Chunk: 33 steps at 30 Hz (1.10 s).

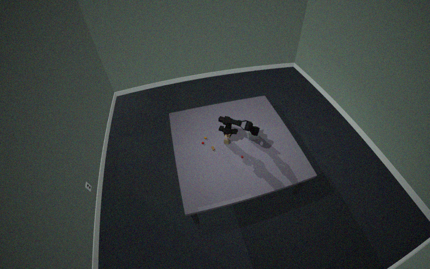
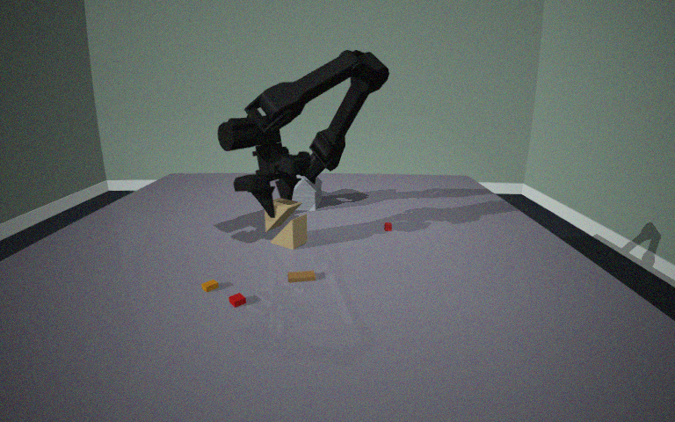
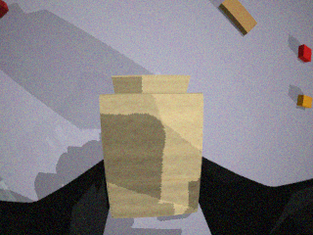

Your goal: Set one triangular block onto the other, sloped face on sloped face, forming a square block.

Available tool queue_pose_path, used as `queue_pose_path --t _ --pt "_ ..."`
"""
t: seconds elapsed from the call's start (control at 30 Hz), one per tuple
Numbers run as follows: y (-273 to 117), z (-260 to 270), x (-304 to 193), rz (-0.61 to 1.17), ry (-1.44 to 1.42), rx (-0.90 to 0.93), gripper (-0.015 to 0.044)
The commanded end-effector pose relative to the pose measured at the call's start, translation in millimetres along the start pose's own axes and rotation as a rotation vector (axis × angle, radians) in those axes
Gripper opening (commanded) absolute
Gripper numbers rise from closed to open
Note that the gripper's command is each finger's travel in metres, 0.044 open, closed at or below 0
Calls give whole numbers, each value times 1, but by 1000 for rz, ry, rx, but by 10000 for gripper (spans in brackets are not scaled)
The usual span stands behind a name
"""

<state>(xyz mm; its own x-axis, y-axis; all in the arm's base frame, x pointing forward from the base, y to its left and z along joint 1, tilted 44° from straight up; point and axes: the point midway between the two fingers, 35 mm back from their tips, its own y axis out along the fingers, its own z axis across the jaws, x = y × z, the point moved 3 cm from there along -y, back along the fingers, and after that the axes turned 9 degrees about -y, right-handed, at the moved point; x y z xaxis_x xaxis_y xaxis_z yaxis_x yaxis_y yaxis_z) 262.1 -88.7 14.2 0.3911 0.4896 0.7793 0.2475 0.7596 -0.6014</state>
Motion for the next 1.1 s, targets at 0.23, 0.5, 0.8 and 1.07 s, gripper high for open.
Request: queue_pose_path --t 0.23,0.5,0.8,1.07 --pt "2 -1 1 -5 3 -4 0" --pt "7 -1 2 -5 3 -4 0" --pt "13 -1 3 -5 3 -4 0" --pt "18 -2 5 -5 3 -3 0"
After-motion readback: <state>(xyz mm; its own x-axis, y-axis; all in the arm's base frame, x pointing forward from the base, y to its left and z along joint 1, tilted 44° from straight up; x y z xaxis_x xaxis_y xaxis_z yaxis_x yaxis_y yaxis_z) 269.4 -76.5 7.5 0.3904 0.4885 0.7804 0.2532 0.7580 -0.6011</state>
